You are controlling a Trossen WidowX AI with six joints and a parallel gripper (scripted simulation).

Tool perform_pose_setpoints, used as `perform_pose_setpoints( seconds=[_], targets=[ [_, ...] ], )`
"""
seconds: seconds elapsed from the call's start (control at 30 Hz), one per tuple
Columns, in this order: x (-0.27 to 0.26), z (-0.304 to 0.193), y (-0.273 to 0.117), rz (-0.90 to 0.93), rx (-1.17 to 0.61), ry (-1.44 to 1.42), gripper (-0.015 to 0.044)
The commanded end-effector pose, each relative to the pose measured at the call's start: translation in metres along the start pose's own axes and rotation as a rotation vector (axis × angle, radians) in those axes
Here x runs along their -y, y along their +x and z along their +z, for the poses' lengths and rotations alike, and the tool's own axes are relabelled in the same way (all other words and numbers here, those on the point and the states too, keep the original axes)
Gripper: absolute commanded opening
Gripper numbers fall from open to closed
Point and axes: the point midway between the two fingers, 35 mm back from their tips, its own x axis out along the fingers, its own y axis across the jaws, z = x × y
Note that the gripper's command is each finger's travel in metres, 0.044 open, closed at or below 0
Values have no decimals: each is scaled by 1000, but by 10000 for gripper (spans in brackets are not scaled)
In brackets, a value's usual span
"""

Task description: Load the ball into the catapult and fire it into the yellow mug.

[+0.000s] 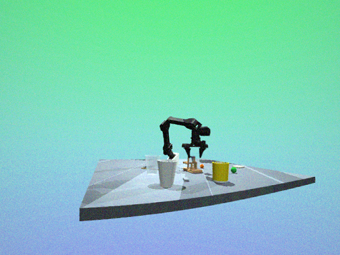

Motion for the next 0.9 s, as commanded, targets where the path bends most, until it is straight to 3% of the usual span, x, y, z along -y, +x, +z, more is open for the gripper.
perform_pose_setpoints(
  seconds=[0.0,0.07,0.3,0.47,0.57,0.73,0.87],
  targets=[
    [-1,-4,-36,7,7,1,440],
    [-2,0,-19,4,13,-3,440],
    [-2,-1,-22,4,15,-8,440],
    [-2,-6,-75,16,66,-112,440],
    [-2,-6,-77,16,68,-117,440],
    [-55,-29,-40,19,46,-68,309],
    [-100,-63,-14,22,34,-41,300]
  ],
)
